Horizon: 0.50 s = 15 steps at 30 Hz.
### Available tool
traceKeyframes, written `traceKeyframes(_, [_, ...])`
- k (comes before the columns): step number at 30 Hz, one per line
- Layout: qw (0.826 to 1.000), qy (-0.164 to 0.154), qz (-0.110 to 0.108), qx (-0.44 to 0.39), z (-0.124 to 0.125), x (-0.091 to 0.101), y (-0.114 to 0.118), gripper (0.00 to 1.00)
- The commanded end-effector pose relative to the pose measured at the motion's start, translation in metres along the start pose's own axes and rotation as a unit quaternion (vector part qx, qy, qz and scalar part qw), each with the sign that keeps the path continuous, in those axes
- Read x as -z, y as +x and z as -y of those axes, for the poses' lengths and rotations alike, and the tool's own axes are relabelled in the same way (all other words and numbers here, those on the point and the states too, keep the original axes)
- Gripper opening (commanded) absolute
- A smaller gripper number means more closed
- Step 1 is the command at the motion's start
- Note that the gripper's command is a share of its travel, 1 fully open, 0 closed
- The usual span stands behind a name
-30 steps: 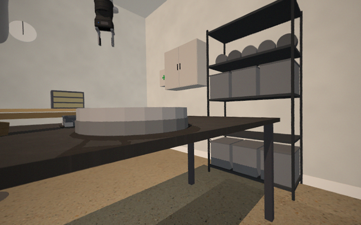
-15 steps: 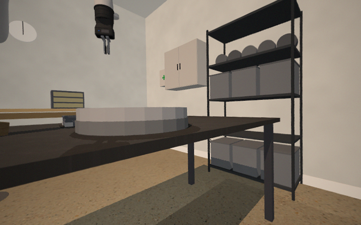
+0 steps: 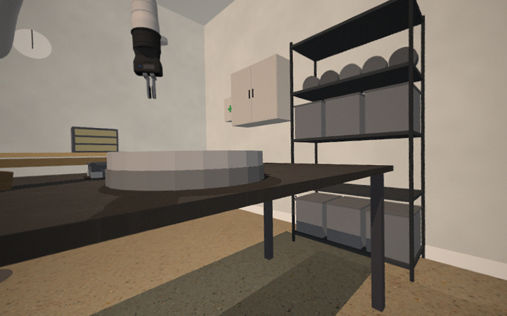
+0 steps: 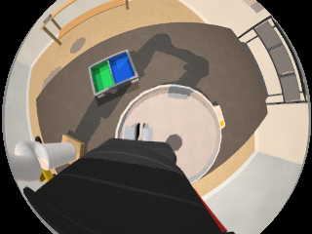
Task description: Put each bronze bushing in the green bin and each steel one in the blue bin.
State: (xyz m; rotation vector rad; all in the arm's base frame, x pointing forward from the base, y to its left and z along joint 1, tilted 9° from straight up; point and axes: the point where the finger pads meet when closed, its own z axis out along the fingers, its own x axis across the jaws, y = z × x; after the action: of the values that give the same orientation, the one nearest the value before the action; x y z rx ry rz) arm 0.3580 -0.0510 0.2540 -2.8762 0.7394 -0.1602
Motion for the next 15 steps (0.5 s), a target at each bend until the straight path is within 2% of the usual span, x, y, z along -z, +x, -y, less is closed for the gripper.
traceKeyframes(1, [1.000,-0.015,0.015,-0.016,-0.022,-0.021,0.000,0.27])
traceKeyframes(3, [1.000,-0.015,0.015,-0.016,-0.022,-0.021,0.000,0.27])
traceKeyframes(6, [1.000,-0.015,0.015,-0.016,-0.039,-0.051,0.003,0.27])
traceKeyframes(9, [1.000,-0.014,0.014,-0.015,-0.050,-0.070,0.004,0.27])
traceKeyframes(15, [1.000,-0.015,0.015,-0.016,-0.051,-0.071,0.004,0.27])
